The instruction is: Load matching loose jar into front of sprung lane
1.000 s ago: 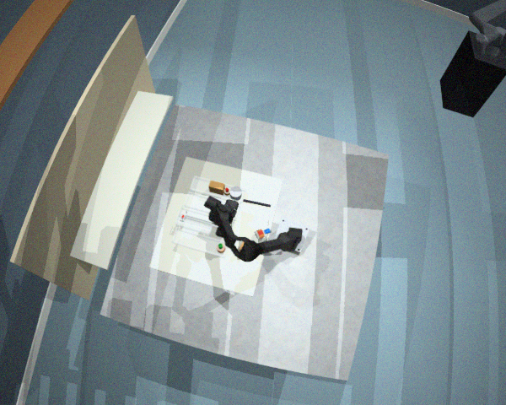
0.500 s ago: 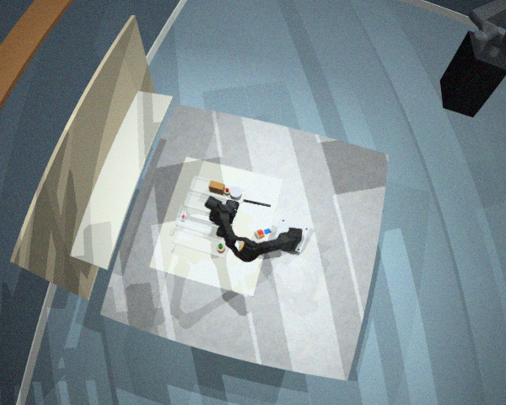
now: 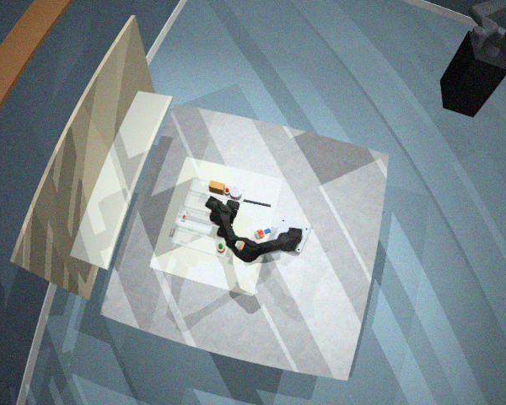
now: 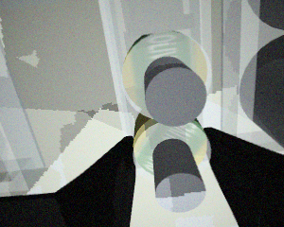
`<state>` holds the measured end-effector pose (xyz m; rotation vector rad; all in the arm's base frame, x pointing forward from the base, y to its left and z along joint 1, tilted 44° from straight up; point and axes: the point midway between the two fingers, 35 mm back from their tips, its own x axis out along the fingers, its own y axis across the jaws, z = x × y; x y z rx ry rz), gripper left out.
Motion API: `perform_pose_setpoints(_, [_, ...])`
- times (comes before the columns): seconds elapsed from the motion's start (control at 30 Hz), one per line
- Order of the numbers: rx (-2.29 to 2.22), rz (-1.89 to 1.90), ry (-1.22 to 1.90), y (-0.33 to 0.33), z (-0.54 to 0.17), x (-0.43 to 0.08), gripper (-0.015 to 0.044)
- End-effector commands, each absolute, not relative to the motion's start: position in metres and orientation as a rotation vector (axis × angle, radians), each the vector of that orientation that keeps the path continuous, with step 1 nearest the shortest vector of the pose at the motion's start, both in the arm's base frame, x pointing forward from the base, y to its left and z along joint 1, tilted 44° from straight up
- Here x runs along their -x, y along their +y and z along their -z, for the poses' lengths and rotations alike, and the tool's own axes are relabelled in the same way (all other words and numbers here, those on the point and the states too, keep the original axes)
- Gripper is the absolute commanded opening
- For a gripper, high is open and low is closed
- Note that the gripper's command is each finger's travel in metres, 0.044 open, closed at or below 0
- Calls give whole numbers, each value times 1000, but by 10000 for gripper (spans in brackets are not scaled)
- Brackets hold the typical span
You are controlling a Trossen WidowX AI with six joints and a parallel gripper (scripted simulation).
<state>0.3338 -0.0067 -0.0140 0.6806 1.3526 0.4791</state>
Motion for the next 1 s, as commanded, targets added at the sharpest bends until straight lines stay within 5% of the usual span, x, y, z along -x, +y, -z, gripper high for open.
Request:
perform_pose_setpoints(0.0, [-680, -486, 1342, -6, 13, -335, 0])
perform_pose_setpoints(0.83, [-680, -486, 1342, -6, 14, -331, 0])
perform_pose_setpoints(0.97, [-680, -486, 1342, -6, 15, -331, 105])
